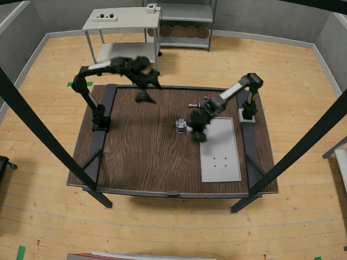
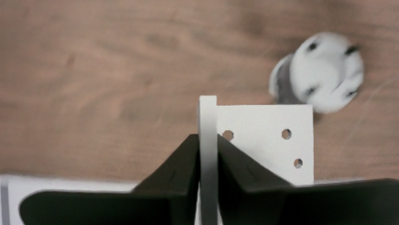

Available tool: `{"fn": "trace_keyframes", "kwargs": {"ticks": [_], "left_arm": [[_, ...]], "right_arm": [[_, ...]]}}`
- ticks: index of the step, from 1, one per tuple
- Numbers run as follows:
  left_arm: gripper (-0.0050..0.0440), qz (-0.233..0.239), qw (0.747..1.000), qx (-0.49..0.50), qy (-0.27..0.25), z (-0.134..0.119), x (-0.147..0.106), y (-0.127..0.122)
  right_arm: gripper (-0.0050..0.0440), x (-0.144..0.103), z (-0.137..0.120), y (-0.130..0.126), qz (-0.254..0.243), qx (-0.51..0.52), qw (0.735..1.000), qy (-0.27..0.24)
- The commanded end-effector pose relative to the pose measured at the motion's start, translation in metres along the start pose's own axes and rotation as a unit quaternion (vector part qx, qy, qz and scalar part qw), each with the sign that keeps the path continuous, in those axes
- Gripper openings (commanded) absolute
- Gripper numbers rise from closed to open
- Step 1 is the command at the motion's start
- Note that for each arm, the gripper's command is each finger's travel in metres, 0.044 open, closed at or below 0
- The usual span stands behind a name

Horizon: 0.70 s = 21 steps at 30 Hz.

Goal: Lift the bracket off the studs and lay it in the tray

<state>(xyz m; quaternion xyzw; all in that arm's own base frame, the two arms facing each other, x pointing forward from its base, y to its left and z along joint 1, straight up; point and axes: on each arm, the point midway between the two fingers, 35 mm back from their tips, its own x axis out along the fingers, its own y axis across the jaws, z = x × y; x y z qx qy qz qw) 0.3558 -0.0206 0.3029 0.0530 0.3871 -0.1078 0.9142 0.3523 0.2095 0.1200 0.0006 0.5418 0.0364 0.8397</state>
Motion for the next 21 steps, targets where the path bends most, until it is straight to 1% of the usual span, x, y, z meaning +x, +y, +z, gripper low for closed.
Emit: {"fn": "trace_keyframes", "kwargs": {"ticks": [1, 2, 3, 6, 9, 12, 16, 18, 19, 21], "left_arm": [[0.0440, 0.004, 1.000, -0.007, 0.002, 0.000, 0.029, -0.006], [0.0440, 0.008, 1.000, -0.006, -0.015, 0.006, 0.041, -0.010], [0.0440, 0.008, 1.000, -0.009, -0.008, 0.000, 0.052, -0.015], [0.0440, 0.011, 1.000, -0.012, -0.016, -0.004, 0.078, -0.029], [0.0440, 0.013, 0.999, -0.015, -0.032, -0.004, 0.097, -0.040], [0.0440, 0.014, 0.998, -0.018, -0.056, -0.001, 0.111, -0.049], [0.0440, 0.014, 0.994, -0.021, -0.110, 0.017, 0.116, -0.055], [0.0440, 0.014, 0.994, -0.021, -0.110, 0.017, 0.116, -0.055], [0.0440, 0.014, 0.992, -0.021, -0.120, 0.022, 0.116, -0.055], [0.0440, 0.015, 0.992, -0.021, -0.124, 0.023, 0.116, -0.055]], "right_arm": [[-0.0050, -0.015, -0.020, 0.018, 0.009, 0.003, 1.000, -0.023], [-0.0050, -0.015, -0.034, 0.023, 0.008, 0.003, 1.000, -0.020], [-0.0050, -0.015, -0.047, 0.028, 0.007, 0.003, 1.000, -0.018], [-0.0050, -0.016, -0.081, 0.035, 0.001, 0.004, 1.000, -0.015], [-0.0050, -0.015, -0.109, 0.037, -0.004, 0.005, 1.000, -0.014], [-0.0050, -0.015, -0.132, 0.037, -0.009, 0.006, 1.000, -0.014], [-0.0050, -0.014, -0.150, 0.035, -0.014, 0.005, 1.000, -0.015], [-0.0050, -0.014, -0.150, 0.035, -0.014, 0.005, 1.000, -0.015], [-0.0050, -0.014, -0.153, 0.035, -0.014, 0.005, 1.000, -0.015], [-0.0050, -0.014, -0.155, 0.035, -0.015, 0.005, 1.000, -0.015]]}}
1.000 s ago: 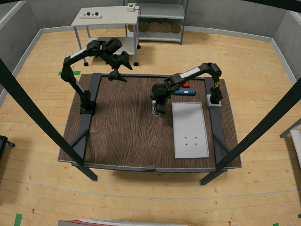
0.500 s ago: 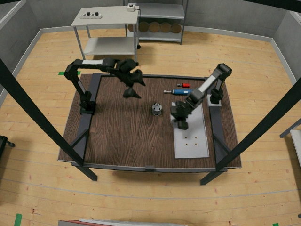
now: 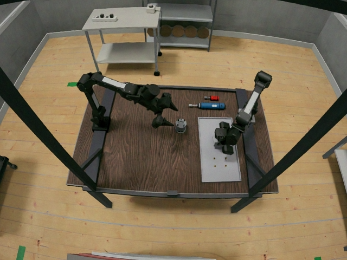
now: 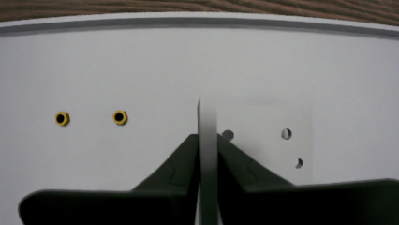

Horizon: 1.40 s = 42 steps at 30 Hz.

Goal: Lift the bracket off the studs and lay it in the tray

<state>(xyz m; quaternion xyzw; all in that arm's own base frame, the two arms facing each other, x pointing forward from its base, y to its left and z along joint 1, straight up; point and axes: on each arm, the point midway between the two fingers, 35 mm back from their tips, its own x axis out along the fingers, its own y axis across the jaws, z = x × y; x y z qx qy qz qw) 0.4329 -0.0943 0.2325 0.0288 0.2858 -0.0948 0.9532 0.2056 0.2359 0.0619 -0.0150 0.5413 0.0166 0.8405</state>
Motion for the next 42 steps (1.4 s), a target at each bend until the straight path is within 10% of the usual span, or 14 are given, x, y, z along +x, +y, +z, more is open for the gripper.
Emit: {"fn": "trace_keyframes", "kwargs": {"ticks": [1, 42], "left_arm": [[0.0440, 0.003, 1.000, -0.003, -0.015, 0.005, 0.002, 0.000], [0.0440, 0.001, 1.000, -0.002, -0.026, 0.013, -0.004, 0.000]], "right_arm": [[-0.0050, -0.004, 0.000, 0.001, 0.006, 0.006, 1.000, -0.012], [-0.0050, 0.022, -0.010, 0.003, 0.007, 0.006, 1.000, -0.013]]}}
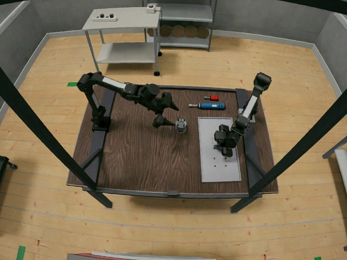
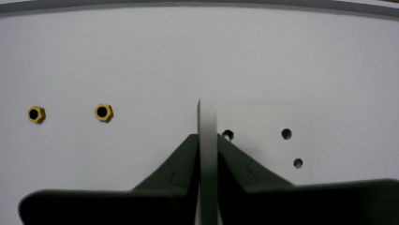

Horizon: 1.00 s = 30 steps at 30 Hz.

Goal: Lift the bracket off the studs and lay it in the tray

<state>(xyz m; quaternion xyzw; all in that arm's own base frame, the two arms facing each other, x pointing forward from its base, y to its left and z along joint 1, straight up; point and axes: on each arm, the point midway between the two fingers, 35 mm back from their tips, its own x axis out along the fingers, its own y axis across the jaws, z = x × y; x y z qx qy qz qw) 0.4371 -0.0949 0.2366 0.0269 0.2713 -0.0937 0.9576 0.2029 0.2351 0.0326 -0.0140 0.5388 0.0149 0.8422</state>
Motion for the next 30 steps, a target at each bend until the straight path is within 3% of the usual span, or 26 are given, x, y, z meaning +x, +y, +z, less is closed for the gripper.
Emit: {"fn": "trace_keyframes", "kwargs": {"ticks": [1, 19, 20, 21, 23, 30], "left_arm": [[0.0440, 0.000, 1.000, -0.001, -0.011, 0.0079, -0.0048, -0.0004], [0.0440, 0.000, 1.000, -0.001, -0.011, 0.0079, -0.0048, -0.0004], [0.0440, 0.000, 1.000, -0.001, -0.011, 0.0079, -0.0048, -0.0004], [0.0440, 0.000, 1.000, -0.001, -0.011, 0.0079, -0.0048, -0.0004], [0.0440, 0.000, 1.000, -0.001, -0.011, 0.0079, -0.0048, -0.0004], [0.0440, 0.000, 1.000, -0.001, -0.011, 0.0079, -0.0048, -0.0004]], "right_arm": [[-0.0050, -0.0001, 0.0012, 0.0016, 0.003, 0.002, 1.000, -0.006], [-0.0050, -0.0005, 0.0036, 0.0047, 0.011, 0.005, 1.000, -0.010], [0.0024, -0.0005, 0.0036, 0.0047, 0.011, 0.005, 1.000, -0.010], [0.0048, -0.0005, 0.0036, 0.0047, 0.011, 0.005, 1.000, -0.010], [0.0048, -0.0005, 0.0036, 0.0047, 0.011, 0.005, 1.000, -0.010], [0.0216, -0.0005, 0.0036, 0.0047, 0.011, 0.005, 1.000, -0.010]]}}
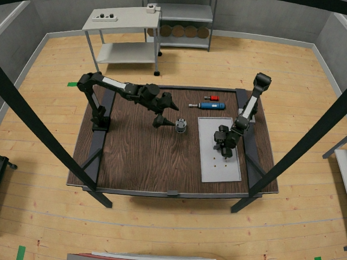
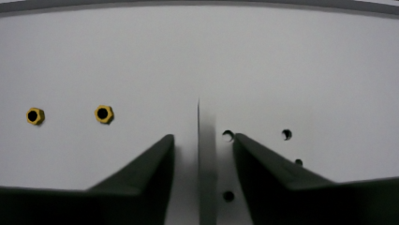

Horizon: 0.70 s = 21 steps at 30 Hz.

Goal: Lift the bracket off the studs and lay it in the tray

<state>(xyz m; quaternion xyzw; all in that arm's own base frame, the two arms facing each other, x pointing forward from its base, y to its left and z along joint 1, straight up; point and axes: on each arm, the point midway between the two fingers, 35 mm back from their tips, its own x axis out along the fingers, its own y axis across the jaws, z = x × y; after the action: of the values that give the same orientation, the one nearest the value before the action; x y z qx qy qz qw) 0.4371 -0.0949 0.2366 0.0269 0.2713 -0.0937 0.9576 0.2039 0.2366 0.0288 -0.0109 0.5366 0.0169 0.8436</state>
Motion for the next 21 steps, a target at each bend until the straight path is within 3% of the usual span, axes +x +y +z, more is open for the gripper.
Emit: {"fn": "trace_keyframes", "kwargs": {"ticks": [1, 8, 10, 12, 21], "left_arm": [[0.0440, 0.000, 1.000, -0.001, -0.011, 0.008, -0.005, 0.000], [0.0440, 0.000, 1.000, -0.001, -0.011, 0.008, -0.005, 0.000], [0.0440, 0.000, 1.000, -0.001, -0.011, 0.008, -0.005, 0.000], [0.0440, 0.000, 1.000, -0.001, -0.011, 0.008, -0.005, 0.000], [0.0440, 0.000, 1.000, -0.001, -0.011, 0.008, -0.005, 0.000]], "right_arm": [[0.0240, -0.004, 0.004, 0.003, 0.008, 0.004, 1.000, -0.007], [0.0408, -0.004, 0.004, 0.003, 0.008, 0.004, 1.000, -0.007], [0.0408, -0.004, 0.004, 0.003, 0.008, 0.004, 1.000, -0.007], [0.0440, -0.004, 0.004, 0.003, 0.008, 0.004, 1.000, -0.007], [0.0440, -0.023, 0.008, 0.007, 0.015, 0.008, 1.000, -0.014]]}}
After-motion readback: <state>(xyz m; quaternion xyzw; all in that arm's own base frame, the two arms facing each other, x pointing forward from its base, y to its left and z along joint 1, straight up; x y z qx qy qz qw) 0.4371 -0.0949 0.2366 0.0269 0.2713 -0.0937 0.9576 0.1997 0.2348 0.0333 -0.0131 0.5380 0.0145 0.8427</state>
